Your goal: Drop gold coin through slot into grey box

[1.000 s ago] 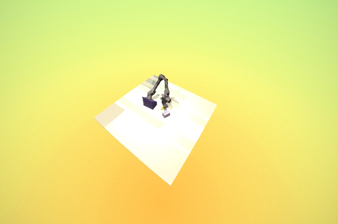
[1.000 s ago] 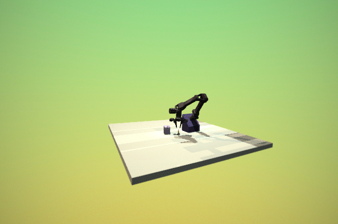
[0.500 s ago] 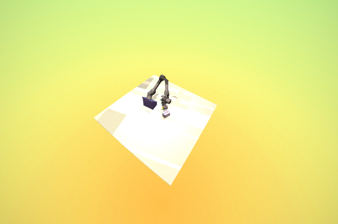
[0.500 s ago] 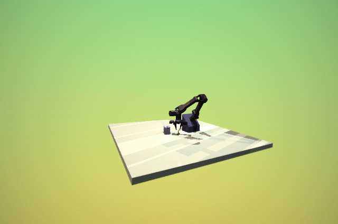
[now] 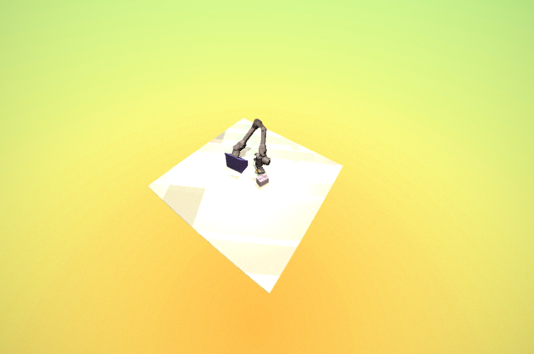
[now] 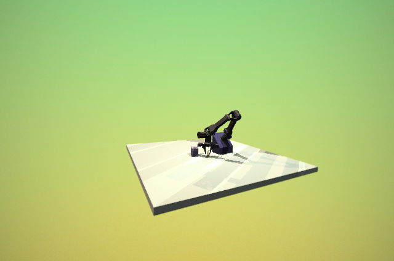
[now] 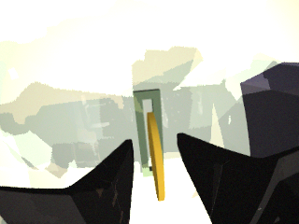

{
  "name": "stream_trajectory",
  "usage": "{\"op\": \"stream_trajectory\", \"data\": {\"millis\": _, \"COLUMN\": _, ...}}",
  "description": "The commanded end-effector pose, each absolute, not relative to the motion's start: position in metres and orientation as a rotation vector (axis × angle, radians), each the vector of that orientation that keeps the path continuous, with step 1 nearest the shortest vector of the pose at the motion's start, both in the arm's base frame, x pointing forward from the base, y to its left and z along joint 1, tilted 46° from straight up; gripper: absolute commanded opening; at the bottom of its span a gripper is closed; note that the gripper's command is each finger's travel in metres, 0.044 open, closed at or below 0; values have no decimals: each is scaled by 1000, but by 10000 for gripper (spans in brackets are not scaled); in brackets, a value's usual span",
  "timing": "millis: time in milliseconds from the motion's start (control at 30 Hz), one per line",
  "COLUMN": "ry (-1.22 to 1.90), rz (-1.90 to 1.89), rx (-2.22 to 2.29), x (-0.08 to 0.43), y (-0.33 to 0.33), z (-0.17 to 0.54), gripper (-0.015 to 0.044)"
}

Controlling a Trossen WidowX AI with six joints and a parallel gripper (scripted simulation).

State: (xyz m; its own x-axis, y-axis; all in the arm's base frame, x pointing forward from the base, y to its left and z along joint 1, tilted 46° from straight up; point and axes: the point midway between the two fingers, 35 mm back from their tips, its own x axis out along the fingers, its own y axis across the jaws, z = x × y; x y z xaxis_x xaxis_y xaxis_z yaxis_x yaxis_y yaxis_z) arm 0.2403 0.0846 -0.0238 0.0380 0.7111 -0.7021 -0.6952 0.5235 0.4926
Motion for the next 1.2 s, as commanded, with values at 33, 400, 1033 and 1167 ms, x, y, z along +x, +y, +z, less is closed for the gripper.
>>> {"op": "stream_trajectory", "data": {"millis": 33, "ry": 1093, "rz": 1081, "rx": 28, "x": 237, "y": 89, "z": -27, "gripper": 134}}
{"op": "stream_trajectory", "data": {"millis": 400, "ry": 1093, "rz": 1081, "rx": 28, "x": 237, "y": 89, "z": -27, "gripper": 0}}
{"op": "stream_trajectory", "data": {"millis": 1033, "ry": 1098, "rz": 1073, "rx": 20, "x": 241, "y": 66, "z": -10, "gripper": 0}}
{"op": "stream_trajectory", "data": {"millis": 1167, "ry": 1099, "rz": 1072, "rx": 19, "x": 241, "y": 58, "z": -3, "gripper": 0}}
